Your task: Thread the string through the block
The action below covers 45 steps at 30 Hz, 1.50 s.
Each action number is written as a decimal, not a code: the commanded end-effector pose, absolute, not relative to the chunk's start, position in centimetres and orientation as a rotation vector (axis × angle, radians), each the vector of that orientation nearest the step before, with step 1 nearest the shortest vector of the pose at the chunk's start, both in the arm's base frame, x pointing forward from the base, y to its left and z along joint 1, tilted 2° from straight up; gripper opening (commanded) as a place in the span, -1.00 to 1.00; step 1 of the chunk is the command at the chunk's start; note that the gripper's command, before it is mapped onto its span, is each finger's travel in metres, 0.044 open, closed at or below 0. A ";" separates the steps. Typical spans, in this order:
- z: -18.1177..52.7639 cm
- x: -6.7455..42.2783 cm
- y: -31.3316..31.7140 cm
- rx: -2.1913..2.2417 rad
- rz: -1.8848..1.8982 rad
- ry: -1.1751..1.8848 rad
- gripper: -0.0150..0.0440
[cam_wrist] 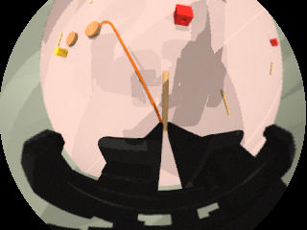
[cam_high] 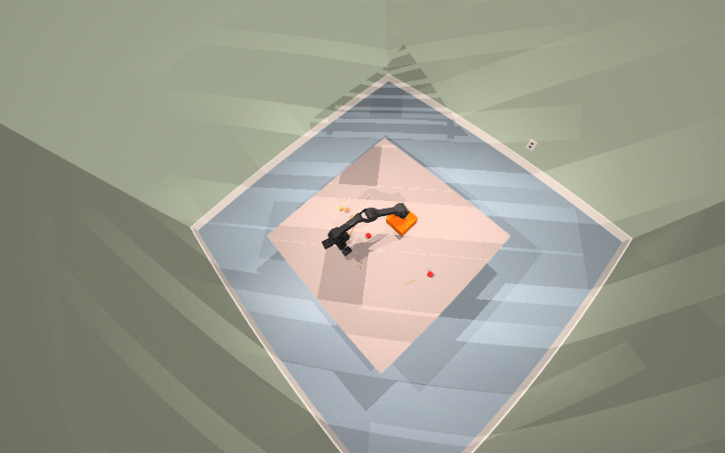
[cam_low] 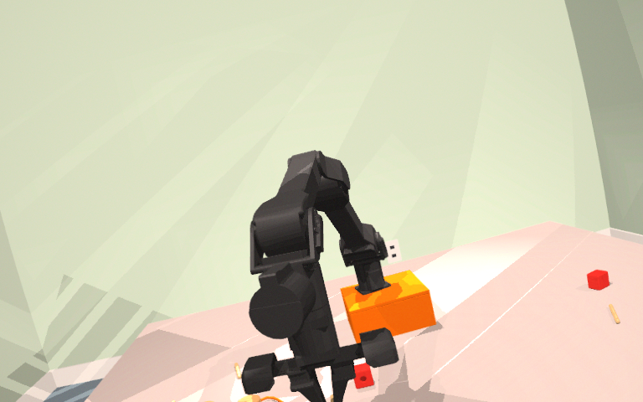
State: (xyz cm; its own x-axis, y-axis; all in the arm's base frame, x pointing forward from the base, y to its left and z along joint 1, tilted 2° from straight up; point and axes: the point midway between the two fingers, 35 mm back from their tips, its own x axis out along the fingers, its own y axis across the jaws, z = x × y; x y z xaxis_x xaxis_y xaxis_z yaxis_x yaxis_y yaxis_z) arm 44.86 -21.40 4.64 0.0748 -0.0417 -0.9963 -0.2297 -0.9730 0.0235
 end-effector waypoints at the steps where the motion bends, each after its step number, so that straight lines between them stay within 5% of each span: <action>1: 4.0 44.9 -20.8 -2.190 2.023 0.273 -0.49; 45: 0.2 43.9 -16.9 -2.183 2.027 0.269 -0.49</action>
State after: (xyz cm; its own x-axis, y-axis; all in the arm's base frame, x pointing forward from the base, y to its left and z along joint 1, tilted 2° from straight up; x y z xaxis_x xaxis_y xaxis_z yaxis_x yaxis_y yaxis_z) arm 44.07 -17.38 0.73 0.0747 -0.0352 -0.9966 -0.2284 -0.9734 0.0172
